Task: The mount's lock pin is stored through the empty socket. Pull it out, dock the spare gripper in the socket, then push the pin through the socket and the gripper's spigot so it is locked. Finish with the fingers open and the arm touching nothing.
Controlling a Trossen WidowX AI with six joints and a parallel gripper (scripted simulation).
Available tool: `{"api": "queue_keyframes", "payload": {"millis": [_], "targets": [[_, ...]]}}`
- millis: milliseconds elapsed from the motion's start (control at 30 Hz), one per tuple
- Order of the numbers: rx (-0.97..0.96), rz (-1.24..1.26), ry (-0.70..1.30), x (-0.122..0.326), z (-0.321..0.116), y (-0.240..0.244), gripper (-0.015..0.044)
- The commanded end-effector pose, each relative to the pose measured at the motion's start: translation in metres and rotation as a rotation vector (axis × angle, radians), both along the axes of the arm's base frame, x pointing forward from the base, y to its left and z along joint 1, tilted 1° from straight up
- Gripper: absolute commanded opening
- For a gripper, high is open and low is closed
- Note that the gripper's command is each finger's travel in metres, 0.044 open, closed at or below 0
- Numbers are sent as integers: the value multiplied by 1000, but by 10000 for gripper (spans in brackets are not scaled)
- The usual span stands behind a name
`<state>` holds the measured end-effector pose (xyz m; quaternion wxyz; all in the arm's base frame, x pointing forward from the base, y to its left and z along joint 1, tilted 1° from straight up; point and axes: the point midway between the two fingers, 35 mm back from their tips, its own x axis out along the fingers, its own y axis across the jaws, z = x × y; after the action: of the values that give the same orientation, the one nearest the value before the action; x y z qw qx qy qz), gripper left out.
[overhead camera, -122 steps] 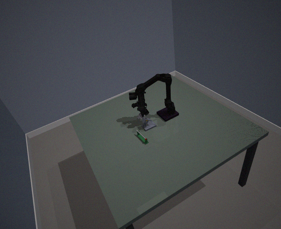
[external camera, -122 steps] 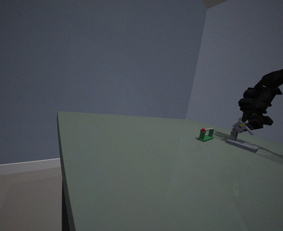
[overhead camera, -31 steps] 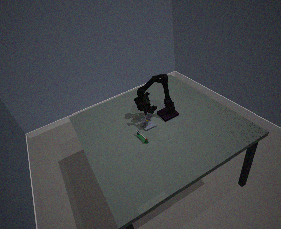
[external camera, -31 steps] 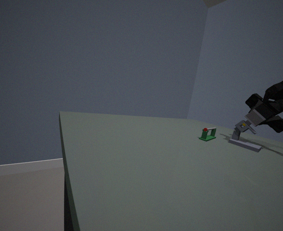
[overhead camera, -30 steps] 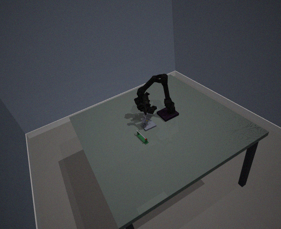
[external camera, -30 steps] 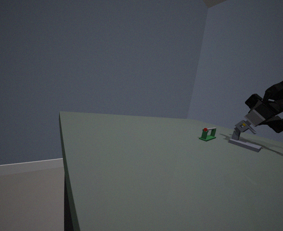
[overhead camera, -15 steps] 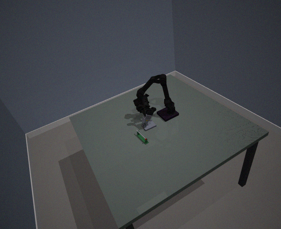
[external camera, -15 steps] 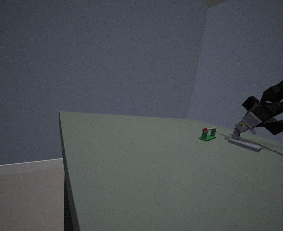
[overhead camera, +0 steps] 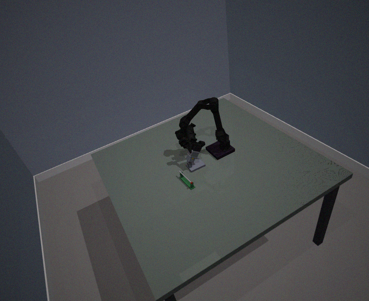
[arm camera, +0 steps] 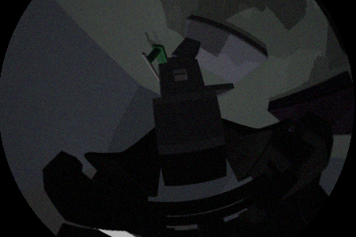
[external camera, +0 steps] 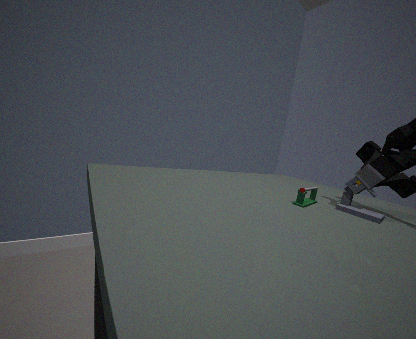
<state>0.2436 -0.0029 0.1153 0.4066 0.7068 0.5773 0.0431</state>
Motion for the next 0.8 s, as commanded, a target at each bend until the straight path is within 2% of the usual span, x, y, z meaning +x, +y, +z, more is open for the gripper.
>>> {"api": "queue_keyframes", "payload": {"millis": [0, 267, 767], "targets": [[-2, 1, -3, 0, 0, 0, 236], [-2, 1, -3, 0, 0, 0, 440], [23, -9, 25, -21, 25, 1, 440]]}}
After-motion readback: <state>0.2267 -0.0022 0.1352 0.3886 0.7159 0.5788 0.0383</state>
